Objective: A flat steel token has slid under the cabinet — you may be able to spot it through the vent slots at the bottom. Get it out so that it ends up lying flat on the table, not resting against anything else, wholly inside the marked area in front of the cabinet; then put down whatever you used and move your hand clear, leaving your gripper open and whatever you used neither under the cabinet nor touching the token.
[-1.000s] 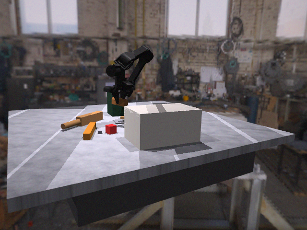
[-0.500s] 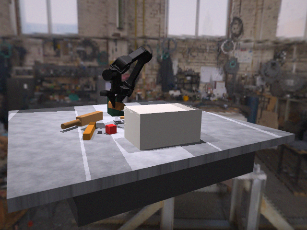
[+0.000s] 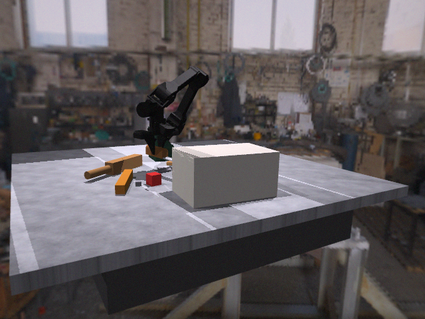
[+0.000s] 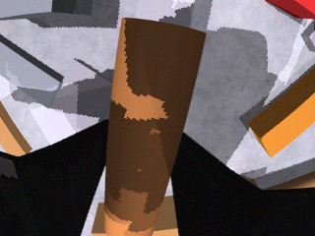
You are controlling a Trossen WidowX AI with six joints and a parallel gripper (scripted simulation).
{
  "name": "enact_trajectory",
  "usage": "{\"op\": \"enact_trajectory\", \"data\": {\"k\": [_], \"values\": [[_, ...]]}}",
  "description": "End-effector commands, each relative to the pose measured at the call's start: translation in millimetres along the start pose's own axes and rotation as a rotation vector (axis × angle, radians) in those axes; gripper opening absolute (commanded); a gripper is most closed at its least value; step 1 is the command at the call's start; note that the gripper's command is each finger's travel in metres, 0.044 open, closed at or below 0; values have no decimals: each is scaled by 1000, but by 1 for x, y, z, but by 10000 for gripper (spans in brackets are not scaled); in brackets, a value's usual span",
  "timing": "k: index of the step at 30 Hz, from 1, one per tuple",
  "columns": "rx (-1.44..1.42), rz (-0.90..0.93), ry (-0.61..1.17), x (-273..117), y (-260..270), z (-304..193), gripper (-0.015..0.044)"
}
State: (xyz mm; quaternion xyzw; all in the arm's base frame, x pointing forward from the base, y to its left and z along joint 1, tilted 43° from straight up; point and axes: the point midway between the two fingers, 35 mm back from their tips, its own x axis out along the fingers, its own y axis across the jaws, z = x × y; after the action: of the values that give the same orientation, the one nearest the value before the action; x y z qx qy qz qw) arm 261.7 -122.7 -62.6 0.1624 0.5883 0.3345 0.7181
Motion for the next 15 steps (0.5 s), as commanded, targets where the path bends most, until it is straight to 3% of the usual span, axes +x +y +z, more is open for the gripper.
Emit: {"op": "enact_trajectory", "data": {"k": [1,15], "values": [[10,-5,-11,3,-6,-3,0],[10,-6,-11,22,-20,-13,0]]}}
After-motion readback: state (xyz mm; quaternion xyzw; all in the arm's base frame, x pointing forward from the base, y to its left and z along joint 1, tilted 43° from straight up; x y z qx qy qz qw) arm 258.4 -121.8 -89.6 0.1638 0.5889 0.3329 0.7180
